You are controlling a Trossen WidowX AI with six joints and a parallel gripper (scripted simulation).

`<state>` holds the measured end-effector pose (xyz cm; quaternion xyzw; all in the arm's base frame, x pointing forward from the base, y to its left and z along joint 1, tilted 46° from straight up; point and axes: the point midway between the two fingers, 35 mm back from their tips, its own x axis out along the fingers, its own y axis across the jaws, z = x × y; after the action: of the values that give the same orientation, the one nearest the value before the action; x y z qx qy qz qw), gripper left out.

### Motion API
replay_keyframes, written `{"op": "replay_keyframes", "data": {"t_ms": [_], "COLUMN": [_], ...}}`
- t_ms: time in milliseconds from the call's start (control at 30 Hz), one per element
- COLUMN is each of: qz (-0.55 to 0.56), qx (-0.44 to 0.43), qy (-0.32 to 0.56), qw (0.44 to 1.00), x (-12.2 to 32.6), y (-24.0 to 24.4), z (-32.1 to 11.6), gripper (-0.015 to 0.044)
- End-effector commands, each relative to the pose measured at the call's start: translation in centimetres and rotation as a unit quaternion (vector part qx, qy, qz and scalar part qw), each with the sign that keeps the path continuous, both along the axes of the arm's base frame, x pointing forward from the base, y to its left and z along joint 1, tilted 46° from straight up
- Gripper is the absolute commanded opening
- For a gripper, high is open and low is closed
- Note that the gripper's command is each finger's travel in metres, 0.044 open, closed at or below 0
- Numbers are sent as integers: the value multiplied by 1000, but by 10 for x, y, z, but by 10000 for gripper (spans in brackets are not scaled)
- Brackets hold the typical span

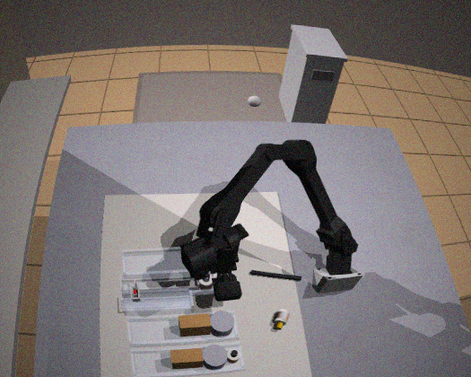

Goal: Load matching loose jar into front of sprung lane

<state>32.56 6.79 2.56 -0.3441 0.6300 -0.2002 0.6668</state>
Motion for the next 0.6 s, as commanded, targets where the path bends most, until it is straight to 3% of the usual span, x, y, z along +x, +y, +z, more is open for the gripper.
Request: {"op": "replay_keyframes", "data": {"t_ms": [0, 200, 567], "qz": [-2, -2, -1], "qx": [0, 0, 0], "qy": [-2, -2, -2], "qw": [1000, 1000, 1000], "x": [-1, -1, 0], "y": [0, 0, 0], "z": [0, 0, 0], "gripper": [0, 0, 276]}}
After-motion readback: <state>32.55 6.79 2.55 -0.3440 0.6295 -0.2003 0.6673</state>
